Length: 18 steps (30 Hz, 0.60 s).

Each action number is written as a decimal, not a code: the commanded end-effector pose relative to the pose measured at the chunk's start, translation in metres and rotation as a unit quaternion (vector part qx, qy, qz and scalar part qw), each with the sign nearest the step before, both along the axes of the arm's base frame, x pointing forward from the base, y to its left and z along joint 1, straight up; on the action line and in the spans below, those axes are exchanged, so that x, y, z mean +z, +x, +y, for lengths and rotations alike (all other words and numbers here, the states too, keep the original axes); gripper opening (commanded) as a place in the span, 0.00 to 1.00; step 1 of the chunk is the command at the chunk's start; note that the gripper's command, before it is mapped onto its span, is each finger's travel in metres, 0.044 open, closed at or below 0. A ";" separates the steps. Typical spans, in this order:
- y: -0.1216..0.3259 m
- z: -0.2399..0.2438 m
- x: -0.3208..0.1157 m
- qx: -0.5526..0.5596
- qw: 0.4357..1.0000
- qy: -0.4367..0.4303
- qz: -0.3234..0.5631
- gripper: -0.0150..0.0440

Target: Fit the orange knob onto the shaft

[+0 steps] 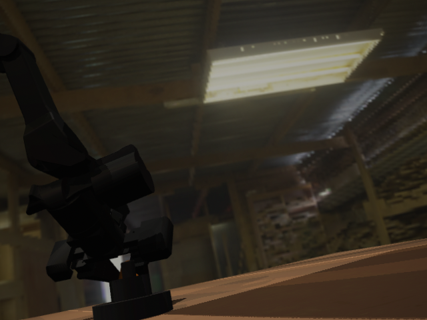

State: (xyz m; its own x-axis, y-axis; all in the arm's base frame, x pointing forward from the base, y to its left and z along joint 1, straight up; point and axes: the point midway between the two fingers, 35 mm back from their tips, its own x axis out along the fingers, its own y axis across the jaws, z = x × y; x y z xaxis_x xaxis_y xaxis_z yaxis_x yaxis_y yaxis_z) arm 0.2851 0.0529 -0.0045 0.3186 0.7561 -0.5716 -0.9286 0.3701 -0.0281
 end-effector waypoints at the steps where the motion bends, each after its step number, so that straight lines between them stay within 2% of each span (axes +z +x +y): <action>1: -0.003 -0.005 -0.001 0.001 0.999 0.037 -0.017 0.56; 9: -0.006 -0.012 -0.004 0.003 0.994 0.098 -0.041 0.56; 14: -0.005 -0.012 -0.002 0.002 0.997 0.068 -0.029 0.56; 17: -0.005 -0.011 -0.003 0.003 0.996 0.081 -0.032 0.69; 18: -0.005 -0.011 -0.003 0.003 0.996 0.081 -0.032 0.69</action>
